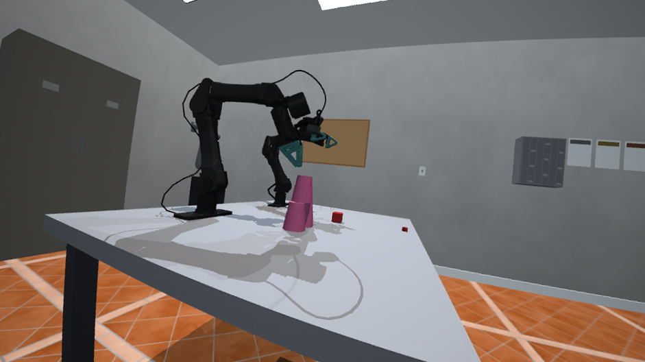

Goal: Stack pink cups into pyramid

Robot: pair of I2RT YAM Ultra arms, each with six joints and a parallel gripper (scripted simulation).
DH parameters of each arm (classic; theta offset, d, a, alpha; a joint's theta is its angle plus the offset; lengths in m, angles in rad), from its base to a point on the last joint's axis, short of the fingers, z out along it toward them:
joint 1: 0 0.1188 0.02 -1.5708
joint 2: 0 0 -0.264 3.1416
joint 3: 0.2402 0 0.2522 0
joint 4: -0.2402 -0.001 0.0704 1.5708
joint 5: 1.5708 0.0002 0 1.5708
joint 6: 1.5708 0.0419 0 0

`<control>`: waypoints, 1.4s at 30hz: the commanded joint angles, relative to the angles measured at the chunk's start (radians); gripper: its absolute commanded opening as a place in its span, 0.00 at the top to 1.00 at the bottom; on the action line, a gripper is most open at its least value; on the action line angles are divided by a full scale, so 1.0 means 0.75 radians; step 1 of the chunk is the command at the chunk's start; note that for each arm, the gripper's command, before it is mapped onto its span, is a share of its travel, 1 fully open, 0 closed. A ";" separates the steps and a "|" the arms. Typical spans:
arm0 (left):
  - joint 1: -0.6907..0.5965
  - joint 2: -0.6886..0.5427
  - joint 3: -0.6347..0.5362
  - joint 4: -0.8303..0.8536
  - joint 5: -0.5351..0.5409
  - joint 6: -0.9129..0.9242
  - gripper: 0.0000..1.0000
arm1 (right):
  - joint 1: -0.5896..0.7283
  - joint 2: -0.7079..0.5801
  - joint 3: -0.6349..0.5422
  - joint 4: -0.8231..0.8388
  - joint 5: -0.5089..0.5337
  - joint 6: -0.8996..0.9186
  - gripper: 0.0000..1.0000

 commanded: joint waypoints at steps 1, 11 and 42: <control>0.165 0.051 0.018 0.186 -0.018 0.059 0.00 | 0.043 -0.078 -0.051 0.077 0.097 0.252 0.00; 0.611 0.192 0.026 0.427 -0.007 0.118 0.00 | 0.135 -0.135 -0.112 0.080 0.185 0.400 0.00; 0.718 0.240 0.034 0.452 0.002 0.112 0.00 | -0.017 -0.362 -0.152 0.636 0.275 0.181 0.00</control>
